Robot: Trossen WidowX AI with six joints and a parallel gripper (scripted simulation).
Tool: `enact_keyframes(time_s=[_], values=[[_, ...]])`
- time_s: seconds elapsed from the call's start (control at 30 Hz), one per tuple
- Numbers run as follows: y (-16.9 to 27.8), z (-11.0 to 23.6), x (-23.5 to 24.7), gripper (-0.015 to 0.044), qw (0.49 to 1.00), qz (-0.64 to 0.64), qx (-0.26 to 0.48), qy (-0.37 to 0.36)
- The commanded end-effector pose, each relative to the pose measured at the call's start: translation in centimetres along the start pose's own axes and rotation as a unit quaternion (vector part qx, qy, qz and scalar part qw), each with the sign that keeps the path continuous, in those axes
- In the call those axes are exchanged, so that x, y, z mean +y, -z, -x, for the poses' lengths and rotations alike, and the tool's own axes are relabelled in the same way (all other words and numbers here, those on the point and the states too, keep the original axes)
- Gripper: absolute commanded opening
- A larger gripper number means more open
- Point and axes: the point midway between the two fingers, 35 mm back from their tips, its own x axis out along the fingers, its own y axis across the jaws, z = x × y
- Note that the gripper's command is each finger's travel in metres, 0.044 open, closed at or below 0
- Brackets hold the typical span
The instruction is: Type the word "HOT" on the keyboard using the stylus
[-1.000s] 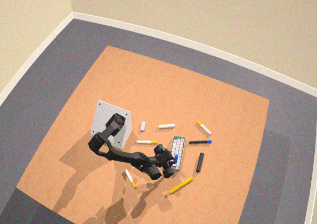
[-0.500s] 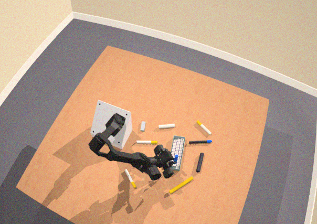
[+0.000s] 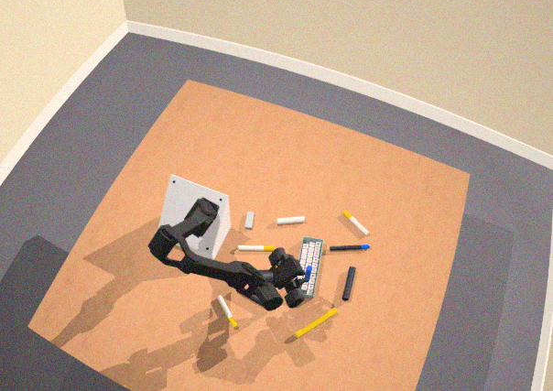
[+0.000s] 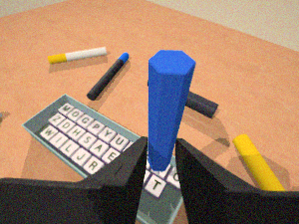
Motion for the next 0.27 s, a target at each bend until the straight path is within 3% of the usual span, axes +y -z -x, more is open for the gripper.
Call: enact_keyframes(time_s=[0.0, 0.23], values=[[-0.44, 0.33, 0.01, 0.0081, 1.0, -0.002, 0.002, 0.0], [-0.21, 0.17, 0.05, 0.0081, 1.0, -0.001, 0.001, -0.001]])
